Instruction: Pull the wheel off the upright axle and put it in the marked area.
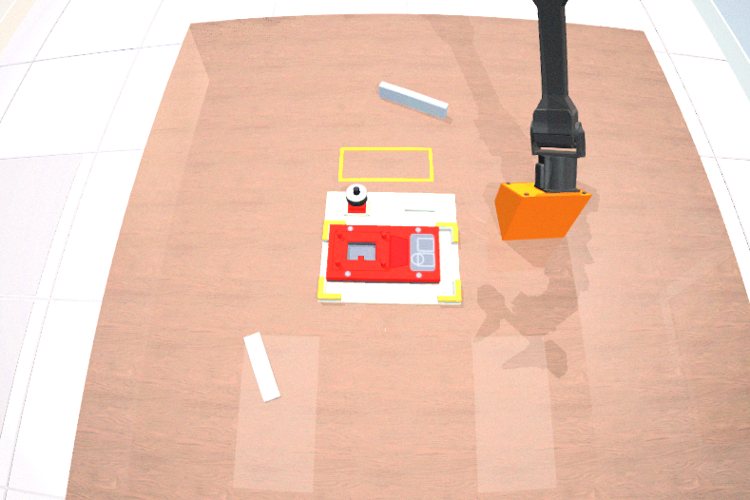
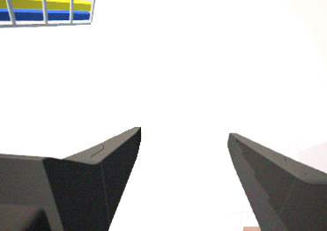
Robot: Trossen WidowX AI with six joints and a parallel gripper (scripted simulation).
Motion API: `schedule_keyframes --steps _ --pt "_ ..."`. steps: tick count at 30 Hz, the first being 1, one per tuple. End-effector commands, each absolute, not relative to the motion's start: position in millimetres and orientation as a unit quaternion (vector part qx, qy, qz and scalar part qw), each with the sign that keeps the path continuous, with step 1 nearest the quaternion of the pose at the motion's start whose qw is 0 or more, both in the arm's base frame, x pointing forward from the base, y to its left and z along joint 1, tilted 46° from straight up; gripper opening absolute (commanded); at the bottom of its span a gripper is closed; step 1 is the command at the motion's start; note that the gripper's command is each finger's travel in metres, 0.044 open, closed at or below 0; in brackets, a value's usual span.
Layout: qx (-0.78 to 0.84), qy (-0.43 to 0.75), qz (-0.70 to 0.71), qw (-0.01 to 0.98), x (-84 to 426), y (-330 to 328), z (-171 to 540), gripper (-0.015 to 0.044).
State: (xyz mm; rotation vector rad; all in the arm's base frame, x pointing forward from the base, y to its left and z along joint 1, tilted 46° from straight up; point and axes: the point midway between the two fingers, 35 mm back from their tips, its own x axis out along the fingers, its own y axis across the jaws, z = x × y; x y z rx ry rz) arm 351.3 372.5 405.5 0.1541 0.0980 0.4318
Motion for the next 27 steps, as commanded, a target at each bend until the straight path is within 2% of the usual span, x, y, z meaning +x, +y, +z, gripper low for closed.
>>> schedule_keyframes --steps 1,14,27 --pt "0.046 0.092 0.172 0.980 374.2 354.4 370.3 0.0300" --pt "-0.047 0.230 0.043 0.971 425.4 274.5 266.2 0.0300" --pt "-0.128 0.375 -0.095 0.913 437.4 170.5 174.3 0.0300"
